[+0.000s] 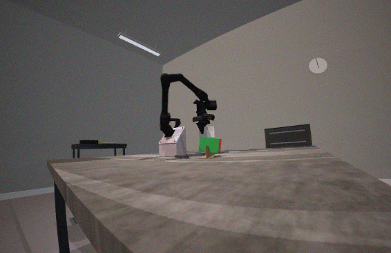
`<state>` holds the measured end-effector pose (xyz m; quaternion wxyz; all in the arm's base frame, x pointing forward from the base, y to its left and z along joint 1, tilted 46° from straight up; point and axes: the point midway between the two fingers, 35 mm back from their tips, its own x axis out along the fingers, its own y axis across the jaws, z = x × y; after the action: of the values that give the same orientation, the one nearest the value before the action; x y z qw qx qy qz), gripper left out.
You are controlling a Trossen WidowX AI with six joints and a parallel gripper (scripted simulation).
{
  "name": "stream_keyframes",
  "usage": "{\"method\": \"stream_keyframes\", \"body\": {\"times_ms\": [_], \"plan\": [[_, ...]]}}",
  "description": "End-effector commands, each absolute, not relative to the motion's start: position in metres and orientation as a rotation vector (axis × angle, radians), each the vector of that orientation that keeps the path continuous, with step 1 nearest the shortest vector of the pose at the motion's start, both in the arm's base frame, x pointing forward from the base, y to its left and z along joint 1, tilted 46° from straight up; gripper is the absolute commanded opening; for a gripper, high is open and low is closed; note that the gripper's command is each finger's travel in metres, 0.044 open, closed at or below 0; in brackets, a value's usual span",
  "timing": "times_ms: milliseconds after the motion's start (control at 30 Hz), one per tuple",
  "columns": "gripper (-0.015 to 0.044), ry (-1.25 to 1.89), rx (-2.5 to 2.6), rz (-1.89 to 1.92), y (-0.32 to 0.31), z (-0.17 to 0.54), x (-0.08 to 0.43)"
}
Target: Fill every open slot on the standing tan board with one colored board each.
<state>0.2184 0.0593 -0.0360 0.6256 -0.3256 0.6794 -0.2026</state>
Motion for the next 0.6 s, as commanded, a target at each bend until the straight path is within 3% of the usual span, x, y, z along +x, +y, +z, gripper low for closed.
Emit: {"method": "stream_keyframes", "body": {"times_ms": [0, 567], "plan": [[0.0, 1.556, -0.749, -0.459, 0.056, -0.03, 0.228], [0.0, 1.55, -0.743, -0.464, 0.037, -0.011, 0.257]]}}
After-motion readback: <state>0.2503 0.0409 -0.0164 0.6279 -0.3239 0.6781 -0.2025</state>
